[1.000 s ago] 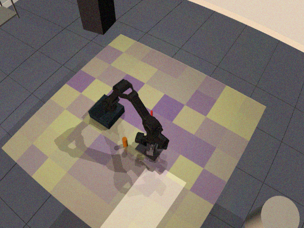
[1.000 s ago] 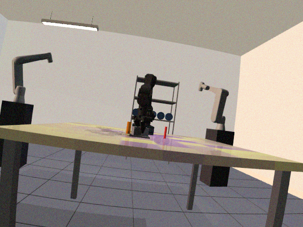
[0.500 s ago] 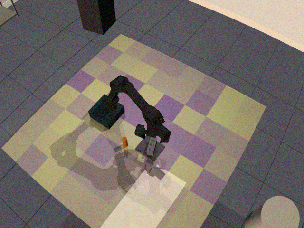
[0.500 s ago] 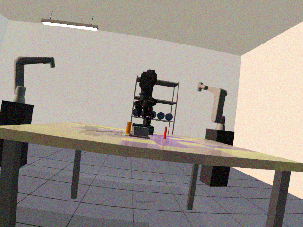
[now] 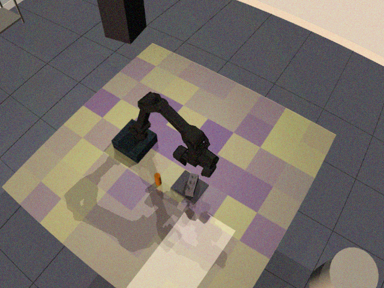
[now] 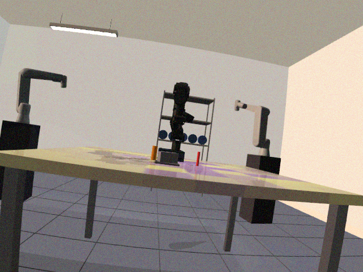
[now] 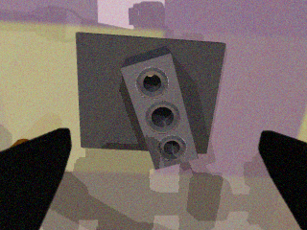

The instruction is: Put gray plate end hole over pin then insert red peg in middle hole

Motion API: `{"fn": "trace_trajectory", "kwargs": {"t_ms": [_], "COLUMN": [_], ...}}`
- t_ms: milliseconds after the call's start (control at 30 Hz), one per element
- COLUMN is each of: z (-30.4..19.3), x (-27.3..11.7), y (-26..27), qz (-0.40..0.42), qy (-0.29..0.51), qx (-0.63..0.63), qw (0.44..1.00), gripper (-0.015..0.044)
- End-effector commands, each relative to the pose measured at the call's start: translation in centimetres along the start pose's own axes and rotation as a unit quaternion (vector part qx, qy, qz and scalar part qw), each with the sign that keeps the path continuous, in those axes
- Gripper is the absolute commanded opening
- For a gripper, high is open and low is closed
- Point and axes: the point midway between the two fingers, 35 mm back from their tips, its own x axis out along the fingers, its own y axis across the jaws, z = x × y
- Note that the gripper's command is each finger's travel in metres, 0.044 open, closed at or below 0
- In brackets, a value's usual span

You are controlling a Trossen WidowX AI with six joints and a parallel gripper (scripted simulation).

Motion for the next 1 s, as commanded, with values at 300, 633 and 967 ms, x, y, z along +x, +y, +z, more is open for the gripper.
{"fn": "trace_trajectory", "kwargs": {"t_ms": [300,633,967], "z": [7.4,11.6,14.2], "x": [-0.7,-0.6,-0.4], "y": [3.5,6.9,9.8], "qz": [-0.002,0.001,0.004], "qy": [-0.003,-0.004,-0.003], "qx": [0.496,0.770,0.916], "qw": [0.868,0.638,0.401], "gripper": [0.0440,0.0440,0.0440]}}
